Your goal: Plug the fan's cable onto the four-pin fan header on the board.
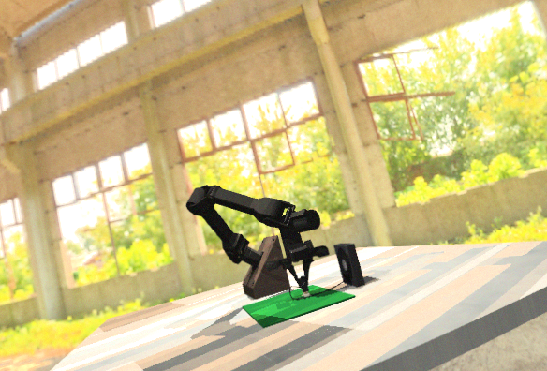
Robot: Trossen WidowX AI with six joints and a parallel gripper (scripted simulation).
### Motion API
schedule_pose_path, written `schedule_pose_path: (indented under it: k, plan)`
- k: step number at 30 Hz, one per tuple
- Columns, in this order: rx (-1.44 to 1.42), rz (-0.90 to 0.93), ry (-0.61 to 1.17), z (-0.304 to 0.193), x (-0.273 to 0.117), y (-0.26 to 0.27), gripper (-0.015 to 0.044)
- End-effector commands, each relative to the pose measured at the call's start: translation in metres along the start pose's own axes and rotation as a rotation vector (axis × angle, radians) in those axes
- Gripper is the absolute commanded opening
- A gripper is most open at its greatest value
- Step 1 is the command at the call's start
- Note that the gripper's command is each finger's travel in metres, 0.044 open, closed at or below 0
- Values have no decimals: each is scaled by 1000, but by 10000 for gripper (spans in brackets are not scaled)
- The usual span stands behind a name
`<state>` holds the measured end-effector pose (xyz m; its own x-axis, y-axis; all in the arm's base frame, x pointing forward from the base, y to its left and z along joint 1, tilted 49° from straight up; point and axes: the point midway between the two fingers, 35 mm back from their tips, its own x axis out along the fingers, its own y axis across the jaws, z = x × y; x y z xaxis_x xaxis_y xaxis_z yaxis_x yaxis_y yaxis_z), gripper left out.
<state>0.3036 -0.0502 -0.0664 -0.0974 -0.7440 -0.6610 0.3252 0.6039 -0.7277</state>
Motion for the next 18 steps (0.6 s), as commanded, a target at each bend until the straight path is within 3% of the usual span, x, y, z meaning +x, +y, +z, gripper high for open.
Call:
schedule_pose_path:
  k: [1, 10, 18]
  plan:
    - [-3, -6, -4, 0, 3, -1, 0]
    - [-3, -6, -4, 0, 9, -1, 0]
    - [-1, -2, -3, 0, 6, 0, 210]
